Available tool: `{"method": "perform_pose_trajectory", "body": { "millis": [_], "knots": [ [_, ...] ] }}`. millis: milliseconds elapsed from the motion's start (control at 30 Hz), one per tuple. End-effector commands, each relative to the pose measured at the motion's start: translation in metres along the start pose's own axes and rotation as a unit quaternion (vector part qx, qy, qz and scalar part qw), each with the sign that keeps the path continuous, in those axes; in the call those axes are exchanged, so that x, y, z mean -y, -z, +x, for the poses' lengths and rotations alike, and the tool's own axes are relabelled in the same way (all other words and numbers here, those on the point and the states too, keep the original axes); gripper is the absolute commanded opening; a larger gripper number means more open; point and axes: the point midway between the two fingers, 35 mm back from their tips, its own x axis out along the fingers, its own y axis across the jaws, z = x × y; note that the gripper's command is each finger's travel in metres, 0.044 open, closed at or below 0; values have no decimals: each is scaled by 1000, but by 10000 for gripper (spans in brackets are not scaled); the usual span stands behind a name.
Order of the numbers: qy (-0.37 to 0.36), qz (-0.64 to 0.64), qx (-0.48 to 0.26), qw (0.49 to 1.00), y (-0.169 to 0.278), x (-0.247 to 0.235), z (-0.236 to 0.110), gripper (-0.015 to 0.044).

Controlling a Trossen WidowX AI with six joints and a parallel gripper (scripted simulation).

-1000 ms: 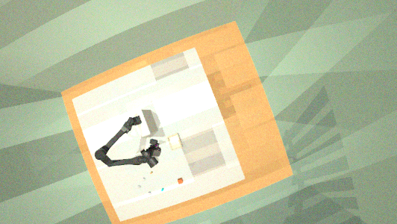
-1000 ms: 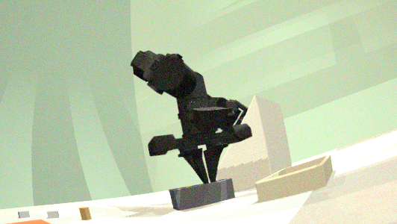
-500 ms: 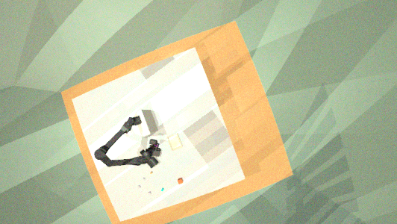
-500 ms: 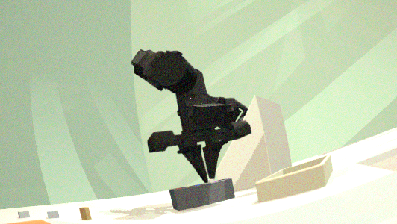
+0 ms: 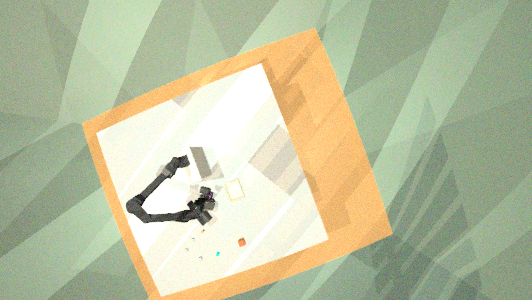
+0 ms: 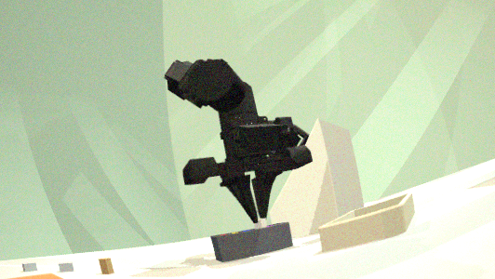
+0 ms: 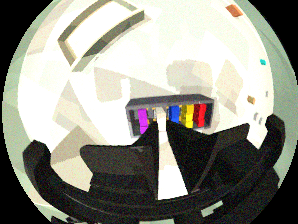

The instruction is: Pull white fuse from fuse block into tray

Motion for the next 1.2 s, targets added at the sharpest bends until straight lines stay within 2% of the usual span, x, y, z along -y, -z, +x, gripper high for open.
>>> {"method": "perform_pose_trajectory", "body": {
  "millis": [0, 1167],
  "knots": [
    [-2, 2, 2, 1000, -1, 0, -3, 0],
    [-1, 1, 1, 1000, 0, 0, -20, 0]
  ]
}}
